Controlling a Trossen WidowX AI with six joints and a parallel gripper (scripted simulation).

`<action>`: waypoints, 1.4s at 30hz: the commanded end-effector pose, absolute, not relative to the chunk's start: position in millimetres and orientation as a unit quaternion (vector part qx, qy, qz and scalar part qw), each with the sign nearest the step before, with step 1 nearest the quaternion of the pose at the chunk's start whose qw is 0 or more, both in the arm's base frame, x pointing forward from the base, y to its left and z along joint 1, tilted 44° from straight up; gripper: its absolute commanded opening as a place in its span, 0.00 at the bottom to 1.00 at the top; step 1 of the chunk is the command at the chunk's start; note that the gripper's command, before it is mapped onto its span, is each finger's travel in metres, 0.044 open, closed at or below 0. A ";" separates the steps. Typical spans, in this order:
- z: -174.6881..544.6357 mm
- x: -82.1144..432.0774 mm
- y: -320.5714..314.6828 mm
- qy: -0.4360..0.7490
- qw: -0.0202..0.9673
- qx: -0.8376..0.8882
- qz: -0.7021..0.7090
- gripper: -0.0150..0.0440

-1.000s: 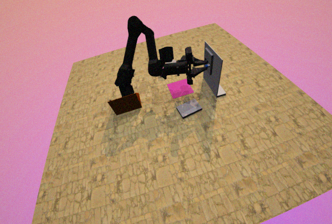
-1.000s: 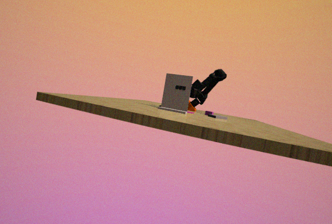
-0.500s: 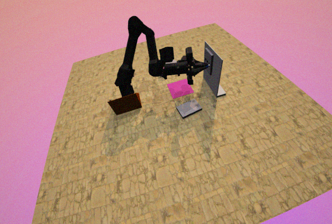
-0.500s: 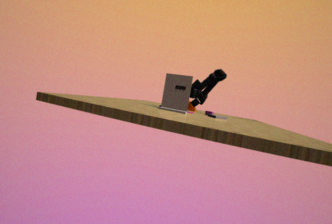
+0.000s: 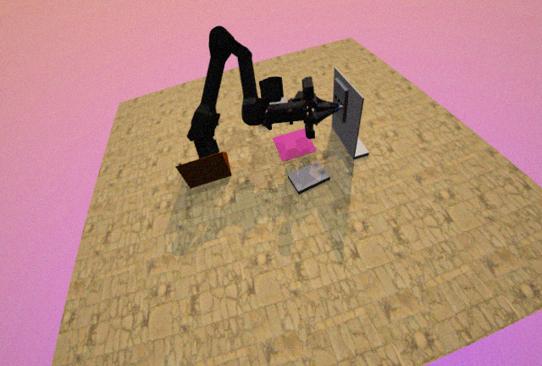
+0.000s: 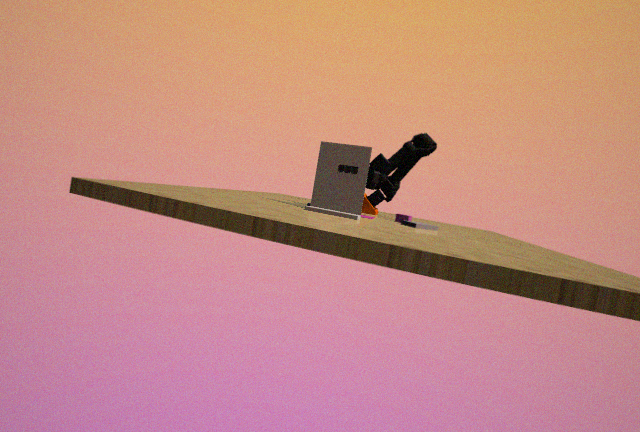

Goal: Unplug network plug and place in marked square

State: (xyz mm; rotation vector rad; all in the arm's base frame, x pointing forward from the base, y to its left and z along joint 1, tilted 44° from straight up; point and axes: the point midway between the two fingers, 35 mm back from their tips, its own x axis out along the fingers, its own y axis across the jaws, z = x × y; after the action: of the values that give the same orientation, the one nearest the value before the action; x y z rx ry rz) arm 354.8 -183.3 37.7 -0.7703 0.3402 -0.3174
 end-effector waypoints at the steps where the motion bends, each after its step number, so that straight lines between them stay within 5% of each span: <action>1: 37.2 349.0 -181.8 0.168 0.900 -0.373 -0.153 0.25; 42: 35.8 323.6 -178.2 0.177 0.899 -0.371 -0.148 0.25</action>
State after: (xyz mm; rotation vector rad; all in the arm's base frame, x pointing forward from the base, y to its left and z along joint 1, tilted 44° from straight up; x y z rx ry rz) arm 328.2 -180.2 35.6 -0.7654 0.3626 -0.3152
